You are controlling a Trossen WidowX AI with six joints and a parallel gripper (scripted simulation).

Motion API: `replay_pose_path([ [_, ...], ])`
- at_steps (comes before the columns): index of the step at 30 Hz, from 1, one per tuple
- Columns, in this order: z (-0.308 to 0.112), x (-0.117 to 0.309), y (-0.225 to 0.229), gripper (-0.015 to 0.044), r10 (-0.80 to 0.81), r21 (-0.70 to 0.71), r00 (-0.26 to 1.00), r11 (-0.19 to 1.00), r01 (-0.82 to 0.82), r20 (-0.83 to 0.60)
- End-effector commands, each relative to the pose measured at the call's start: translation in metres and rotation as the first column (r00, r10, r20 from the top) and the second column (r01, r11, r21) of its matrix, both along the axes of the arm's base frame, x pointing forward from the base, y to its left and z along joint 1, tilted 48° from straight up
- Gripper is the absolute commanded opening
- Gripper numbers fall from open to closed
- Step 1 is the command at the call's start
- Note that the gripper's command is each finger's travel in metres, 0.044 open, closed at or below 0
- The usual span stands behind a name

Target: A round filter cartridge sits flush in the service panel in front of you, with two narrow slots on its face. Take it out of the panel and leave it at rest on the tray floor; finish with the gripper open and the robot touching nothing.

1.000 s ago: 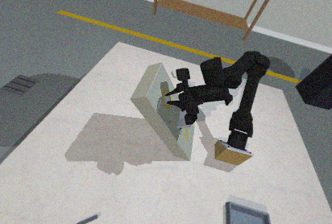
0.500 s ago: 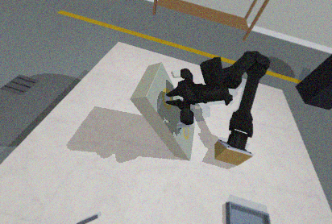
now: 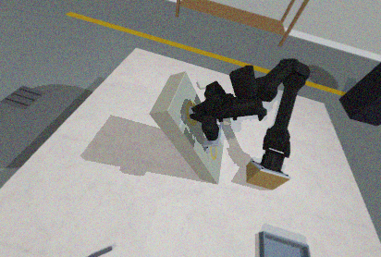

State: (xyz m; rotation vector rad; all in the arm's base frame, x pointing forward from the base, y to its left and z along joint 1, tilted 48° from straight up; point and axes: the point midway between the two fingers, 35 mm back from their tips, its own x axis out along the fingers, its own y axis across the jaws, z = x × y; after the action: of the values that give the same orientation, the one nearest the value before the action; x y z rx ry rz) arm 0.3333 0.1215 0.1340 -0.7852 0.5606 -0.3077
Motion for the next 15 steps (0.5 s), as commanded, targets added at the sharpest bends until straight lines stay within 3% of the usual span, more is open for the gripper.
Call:
replay_pose_path([
  [1,-0.002,0.004,-0.002,0.0000,-0.018,0.038,1.000,0.999,0.018,0.009],
  [15,0.012,-0.037,0.025,0.0000,-0.004,0.002,0.999,1.000,0.004,-0.032],
])
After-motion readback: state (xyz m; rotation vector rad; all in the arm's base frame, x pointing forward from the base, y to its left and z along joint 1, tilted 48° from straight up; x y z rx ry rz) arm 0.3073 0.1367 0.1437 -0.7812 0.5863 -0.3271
